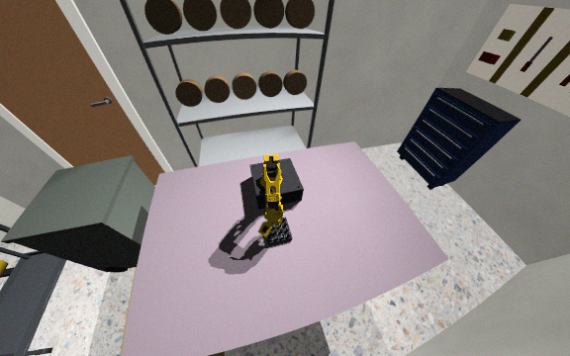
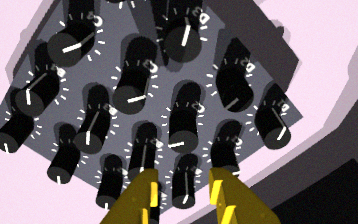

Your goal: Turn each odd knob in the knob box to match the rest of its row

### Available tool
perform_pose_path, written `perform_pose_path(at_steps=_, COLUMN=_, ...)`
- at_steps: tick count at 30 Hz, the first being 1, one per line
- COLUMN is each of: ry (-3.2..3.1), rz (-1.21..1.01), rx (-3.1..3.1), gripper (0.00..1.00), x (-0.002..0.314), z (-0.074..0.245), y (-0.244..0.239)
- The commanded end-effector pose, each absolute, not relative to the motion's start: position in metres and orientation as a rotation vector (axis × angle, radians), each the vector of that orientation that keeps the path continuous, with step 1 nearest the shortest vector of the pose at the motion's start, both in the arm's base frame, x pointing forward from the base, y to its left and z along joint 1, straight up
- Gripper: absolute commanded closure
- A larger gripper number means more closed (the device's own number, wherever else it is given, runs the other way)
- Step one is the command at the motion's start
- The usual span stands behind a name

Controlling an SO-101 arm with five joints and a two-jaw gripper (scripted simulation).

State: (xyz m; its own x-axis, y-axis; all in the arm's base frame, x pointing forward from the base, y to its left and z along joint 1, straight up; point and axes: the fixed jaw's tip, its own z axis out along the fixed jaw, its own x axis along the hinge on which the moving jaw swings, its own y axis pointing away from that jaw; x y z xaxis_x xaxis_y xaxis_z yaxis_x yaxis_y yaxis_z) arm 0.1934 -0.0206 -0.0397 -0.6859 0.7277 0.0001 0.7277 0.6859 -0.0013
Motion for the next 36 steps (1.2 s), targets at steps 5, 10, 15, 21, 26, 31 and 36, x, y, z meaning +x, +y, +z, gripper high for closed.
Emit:
perform_pose_path(at_steps=5, ry=-2.873, rz=0.001, rx=-1.264, gripper=0.9, x=0.1936, z=-0.0444, y=-0.0218)
perform_pose_path(at_steps=10, ry=-2.873, rz=0.001, rx=-1.264, gripper=0.9, x=0.1936, z=-0.0445, y=-0.0218)
perform_pose_path(at_steps=15, ry=-2.873, rz=0.001, rx=-1.264, gripper=0.9, x=0.1936, z=-0.0445, y=-0.0218)
perform_pose_path(at_steps=21, ry=-2.873, rz=0.001, rx=-1.264, gripper=0.9, x=0.1936, z=-0.0445, y=-0.0218)
perform_pose_path(at_steps=26, ry=-2.873, rz=0.001, rx=-1.264, gripper=0.9, x=0.1936, z=-0.0445, y=-0.0218)
perform_pose_path(at_steps=31, ry=-2.873, rz=0.001, rx=-1.264, gripper=0.9, x=0.1935, z=-0.0451, y=-0.022)
perform_pose_path(at_steps=36, ry=-2.873, rz=0.001, rx=-1.264, gripper=0.9, x=0.193, z=-0.0468, y=-0.0226)
